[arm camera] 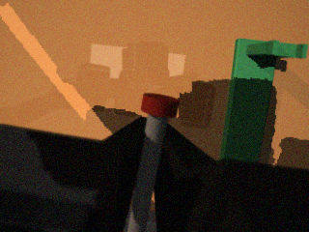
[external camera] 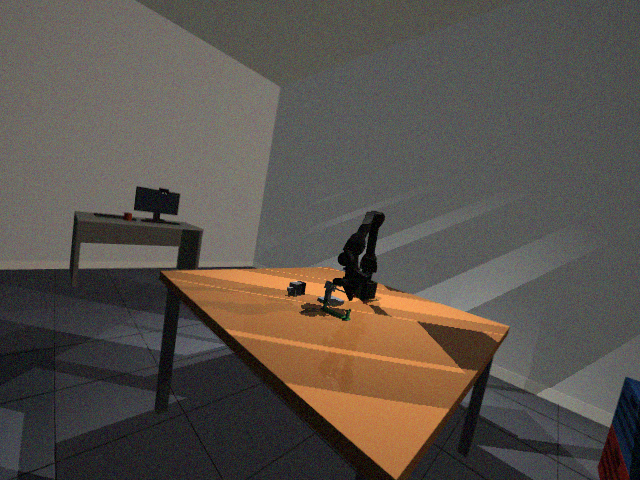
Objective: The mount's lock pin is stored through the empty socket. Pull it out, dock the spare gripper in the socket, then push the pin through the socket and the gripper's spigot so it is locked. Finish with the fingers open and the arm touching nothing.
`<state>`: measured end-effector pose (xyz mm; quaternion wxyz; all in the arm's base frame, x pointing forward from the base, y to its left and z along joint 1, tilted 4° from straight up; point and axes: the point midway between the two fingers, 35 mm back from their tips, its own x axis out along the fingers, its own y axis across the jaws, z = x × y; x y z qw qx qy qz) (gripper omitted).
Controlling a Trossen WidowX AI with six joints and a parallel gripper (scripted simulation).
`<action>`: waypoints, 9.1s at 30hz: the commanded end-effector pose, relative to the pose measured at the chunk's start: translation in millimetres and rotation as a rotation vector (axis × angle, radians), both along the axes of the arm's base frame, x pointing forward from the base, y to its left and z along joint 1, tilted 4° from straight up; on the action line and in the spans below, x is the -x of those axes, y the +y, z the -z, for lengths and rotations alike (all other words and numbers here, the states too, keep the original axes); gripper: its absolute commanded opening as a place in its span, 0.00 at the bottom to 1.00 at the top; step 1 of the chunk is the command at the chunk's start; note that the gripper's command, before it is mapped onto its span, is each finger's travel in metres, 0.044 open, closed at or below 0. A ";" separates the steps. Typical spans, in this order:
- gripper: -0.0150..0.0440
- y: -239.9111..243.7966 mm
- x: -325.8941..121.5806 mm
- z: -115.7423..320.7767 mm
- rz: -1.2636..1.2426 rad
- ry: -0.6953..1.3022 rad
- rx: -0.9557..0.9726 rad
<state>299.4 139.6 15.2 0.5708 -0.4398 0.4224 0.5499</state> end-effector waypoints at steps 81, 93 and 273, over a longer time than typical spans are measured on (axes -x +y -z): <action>0.25 44.2 3.6 -31.8 0.005 0.004 0.021; 0.25 62.7 -23.6 -40.0 -0.037 -0.003 0.021; 0.56 31.0 -75.2 -17.4 -0.115 -0.019 0.074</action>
